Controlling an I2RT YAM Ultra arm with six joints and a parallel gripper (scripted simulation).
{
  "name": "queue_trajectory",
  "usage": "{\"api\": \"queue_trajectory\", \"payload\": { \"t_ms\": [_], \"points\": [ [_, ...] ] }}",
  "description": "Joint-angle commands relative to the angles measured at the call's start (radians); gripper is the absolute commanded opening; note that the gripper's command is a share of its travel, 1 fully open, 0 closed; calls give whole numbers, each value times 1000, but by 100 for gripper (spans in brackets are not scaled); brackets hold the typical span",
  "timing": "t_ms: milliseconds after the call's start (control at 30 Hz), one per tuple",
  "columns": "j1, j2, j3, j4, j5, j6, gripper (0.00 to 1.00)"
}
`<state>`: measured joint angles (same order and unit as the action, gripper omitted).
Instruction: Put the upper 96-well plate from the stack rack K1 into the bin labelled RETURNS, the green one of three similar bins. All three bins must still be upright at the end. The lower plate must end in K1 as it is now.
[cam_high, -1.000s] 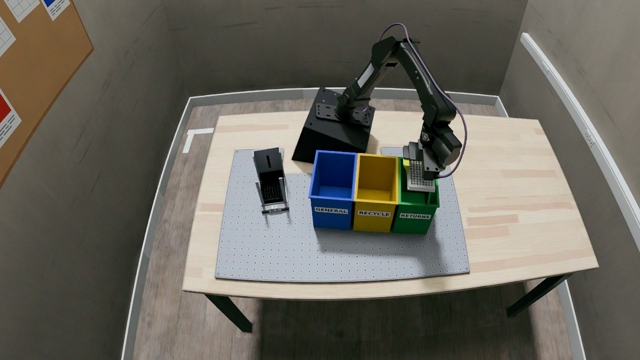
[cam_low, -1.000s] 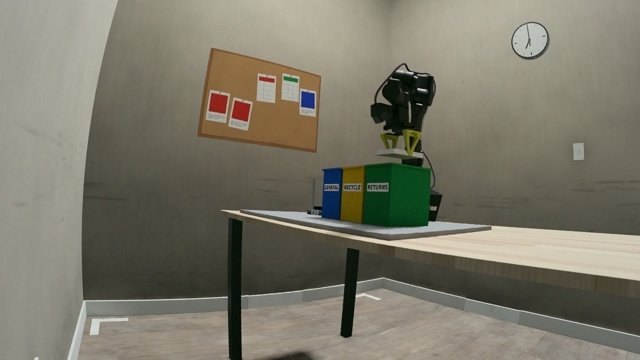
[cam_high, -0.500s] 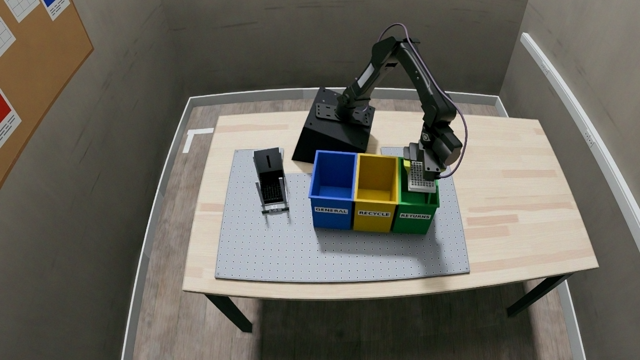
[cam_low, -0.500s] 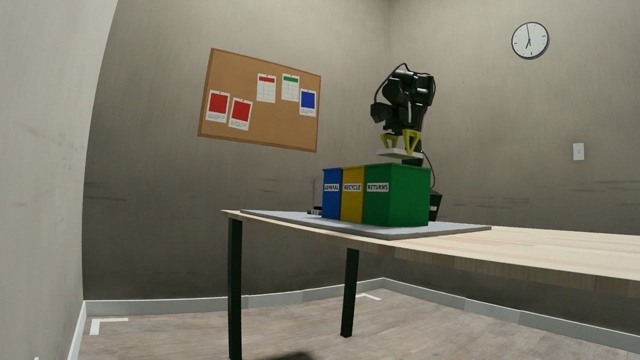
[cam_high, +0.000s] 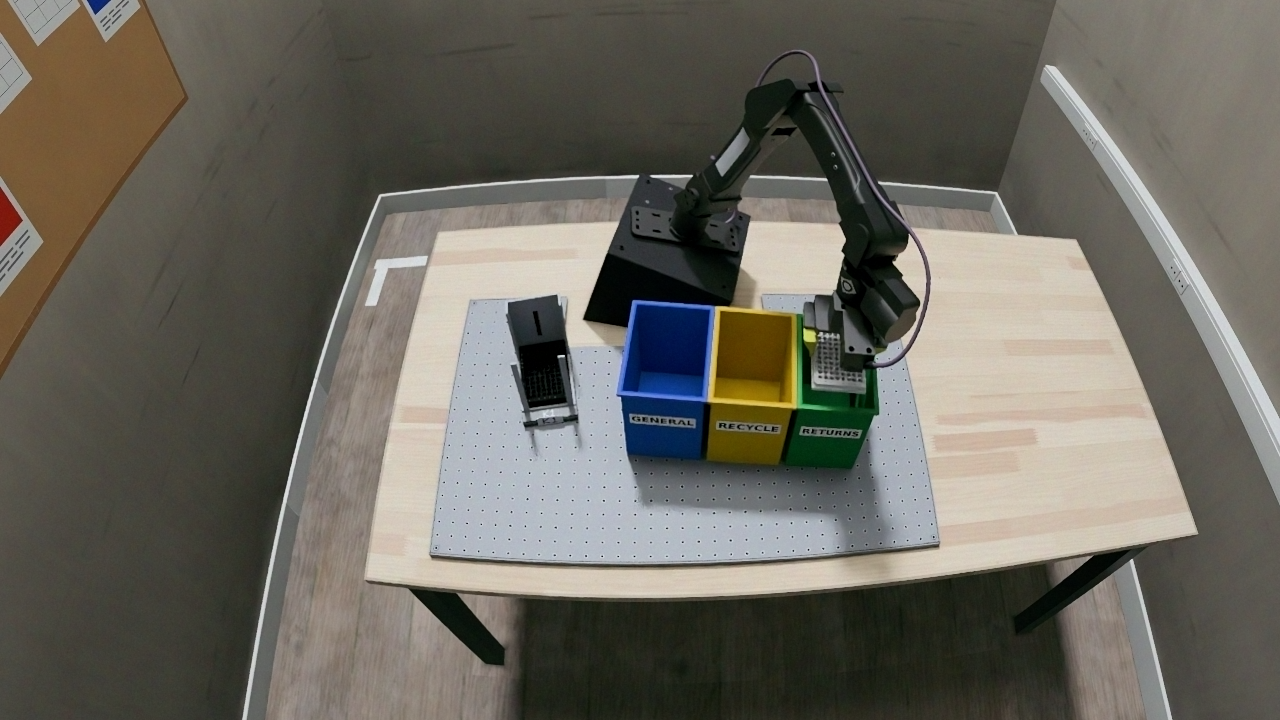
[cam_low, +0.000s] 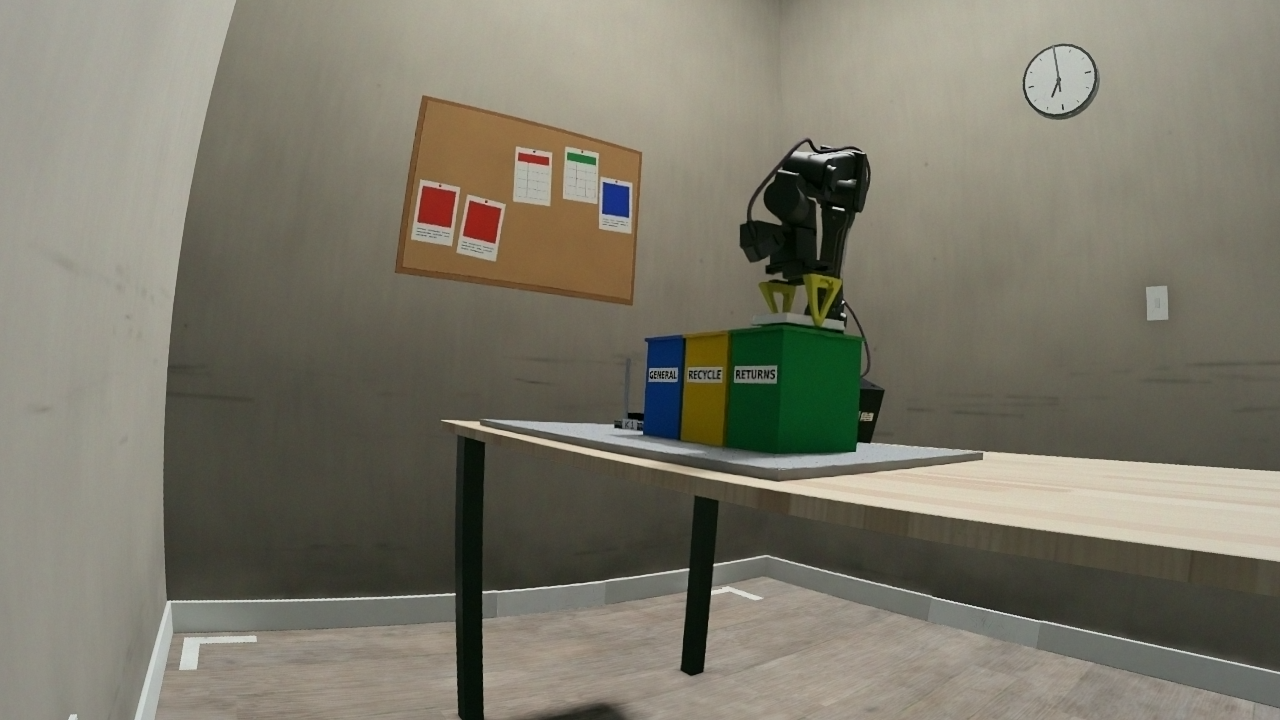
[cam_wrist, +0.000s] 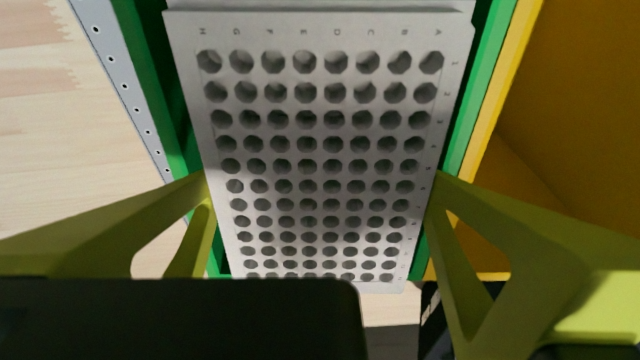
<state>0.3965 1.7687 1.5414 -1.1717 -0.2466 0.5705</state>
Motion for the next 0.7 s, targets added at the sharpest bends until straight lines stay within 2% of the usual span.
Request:
{"api": "queue_trajectory", "payload": {
  "t_ms": [0,167,667],
  "points": [
    [4,-4,-6,37,14,12,0],
    [1,-7,10,37,14,9,0],
    [11,-31,-29,44,14,13,0]
  ]
}}
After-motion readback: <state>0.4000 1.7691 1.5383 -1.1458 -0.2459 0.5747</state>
